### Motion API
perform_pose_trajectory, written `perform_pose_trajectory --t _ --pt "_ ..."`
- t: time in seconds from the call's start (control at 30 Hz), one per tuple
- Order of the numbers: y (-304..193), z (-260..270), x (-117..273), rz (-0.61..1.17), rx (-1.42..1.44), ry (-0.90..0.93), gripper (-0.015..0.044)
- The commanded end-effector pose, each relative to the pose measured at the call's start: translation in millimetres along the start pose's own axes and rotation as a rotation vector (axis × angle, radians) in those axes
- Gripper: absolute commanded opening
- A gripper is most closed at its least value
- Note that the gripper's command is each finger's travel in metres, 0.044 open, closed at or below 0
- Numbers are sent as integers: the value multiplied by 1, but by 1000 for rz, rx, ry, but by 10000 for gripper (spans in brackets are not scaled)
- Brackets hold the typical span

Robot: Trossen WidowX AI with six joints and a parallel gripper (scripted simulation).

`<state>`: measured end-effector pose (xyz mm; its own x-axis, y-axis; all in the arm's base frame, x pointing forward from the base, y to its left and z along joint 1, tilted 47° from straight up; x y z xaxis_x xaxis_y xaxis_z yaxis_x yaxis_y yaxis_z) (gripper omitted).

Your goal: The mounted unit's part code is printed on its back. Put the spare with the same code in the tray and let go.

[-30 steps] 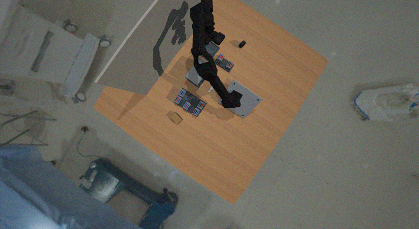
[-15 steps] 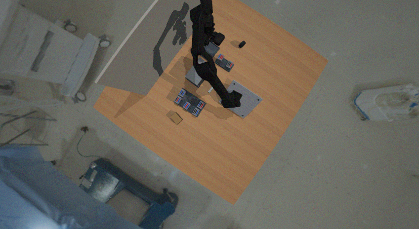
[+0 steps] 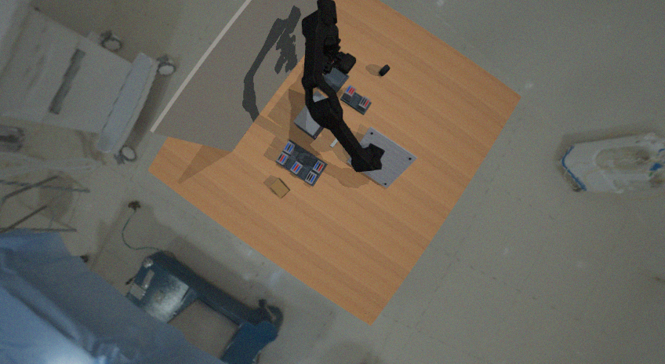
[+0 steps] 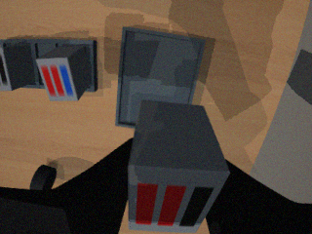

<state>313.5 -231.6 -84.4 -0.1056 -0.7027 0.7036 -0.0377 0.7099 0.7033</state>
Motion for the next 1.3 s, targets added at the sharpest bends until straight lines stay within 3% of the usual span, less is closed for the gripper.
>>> perform_pose_trajectory --t 0.0,1.27 --pt "0 0 -6 -6 -6 0 0" --pt "-1 -2 -40 -6 -6 -1 0"
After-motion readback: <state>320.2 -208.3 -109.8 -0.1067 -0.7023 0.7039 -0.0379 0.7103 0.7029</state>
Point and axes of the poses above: the point midway between the two fingers, 35 mm back from their tips, its own x axis back along the fingers, its own z axis across the jaws, y = z × x, the point moved 1 cm from there along x, back along the fingers, and after that the axes turned 8 degrees about x, right-handed, at the moved point
